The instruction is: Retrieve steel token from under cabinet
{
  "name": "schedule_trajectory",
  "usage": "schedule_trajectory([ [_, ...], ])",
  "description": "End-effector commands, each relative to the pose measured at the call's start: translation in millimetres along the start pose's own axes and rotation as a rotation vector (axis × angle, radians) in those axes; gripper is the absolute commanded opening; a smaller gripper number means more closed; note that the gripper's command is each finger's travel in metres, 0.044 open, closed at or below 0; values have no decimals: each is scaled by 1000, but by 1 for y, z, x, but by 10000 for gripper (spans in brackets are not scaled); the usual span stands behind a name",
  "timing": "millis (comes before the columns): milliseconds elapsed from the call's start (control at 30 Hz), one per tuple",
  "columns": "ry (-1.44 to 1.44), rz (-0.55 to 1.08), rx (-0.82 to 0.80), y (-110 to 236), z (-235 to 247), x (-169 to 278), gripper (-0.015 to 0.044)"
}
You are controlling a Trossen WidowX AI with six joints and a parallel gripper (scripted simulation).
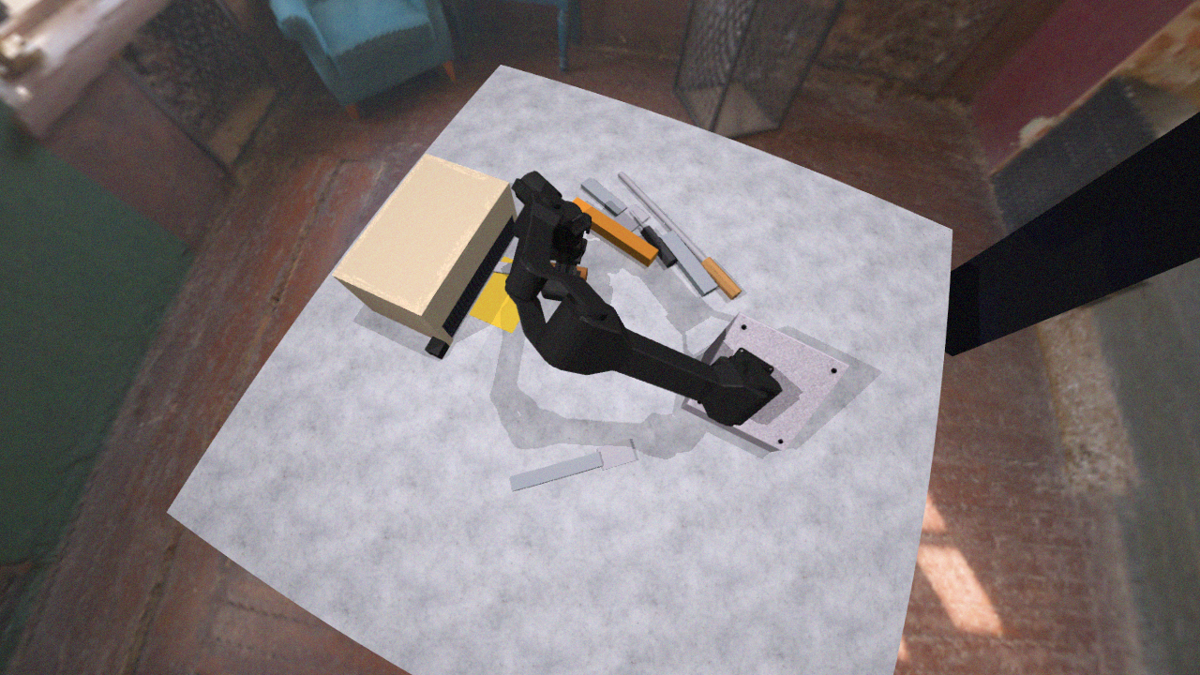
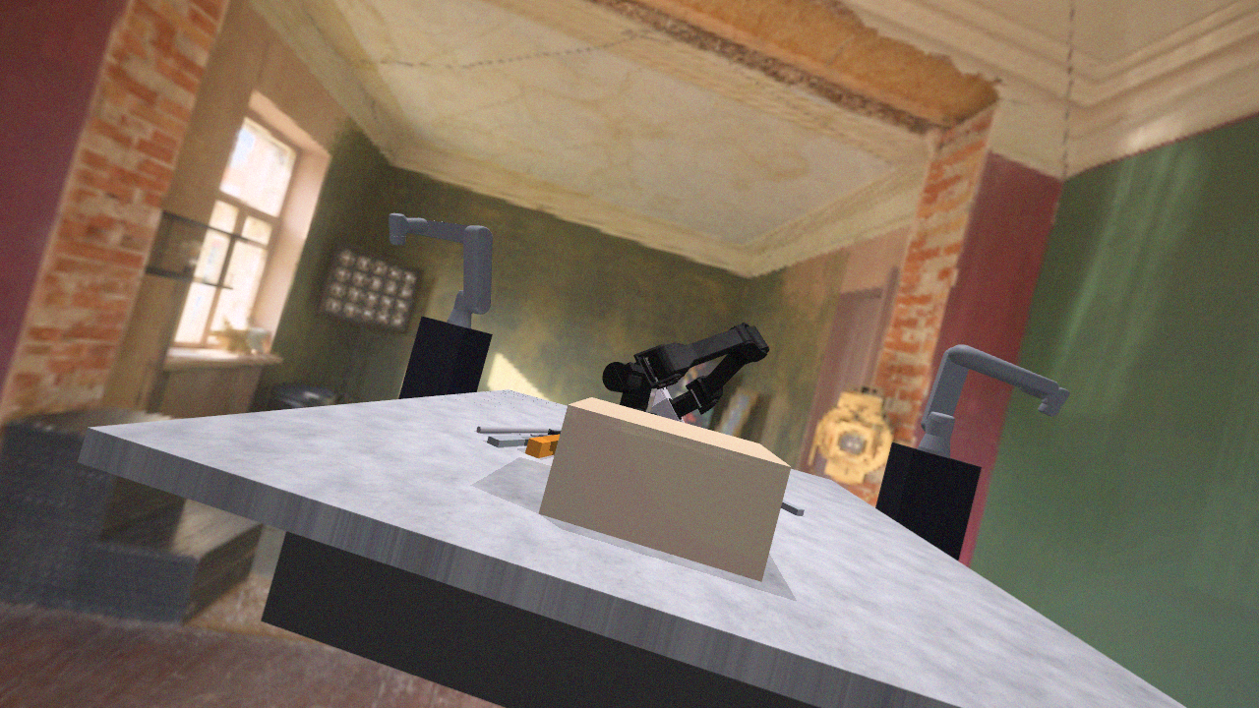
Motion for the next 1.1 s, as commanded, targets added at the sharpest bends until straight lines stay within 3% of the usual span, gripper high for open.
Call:
schedule_trajectory([
  [0, -3, -1, 1, 0, -1, -6, 0],
  [1067, -1, -3, 1, 1, 3, -39, 0],
])
Point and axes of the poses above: the point midway between the two fingers, 35 mm back from their tips, its own y axis back along the fingers, its own z axis across the jaws, x = y × z, the point moved 5 cm from there along y, back along the fingers, and after that the axes turned 5 degrees about -y, right-handed, at the moved point
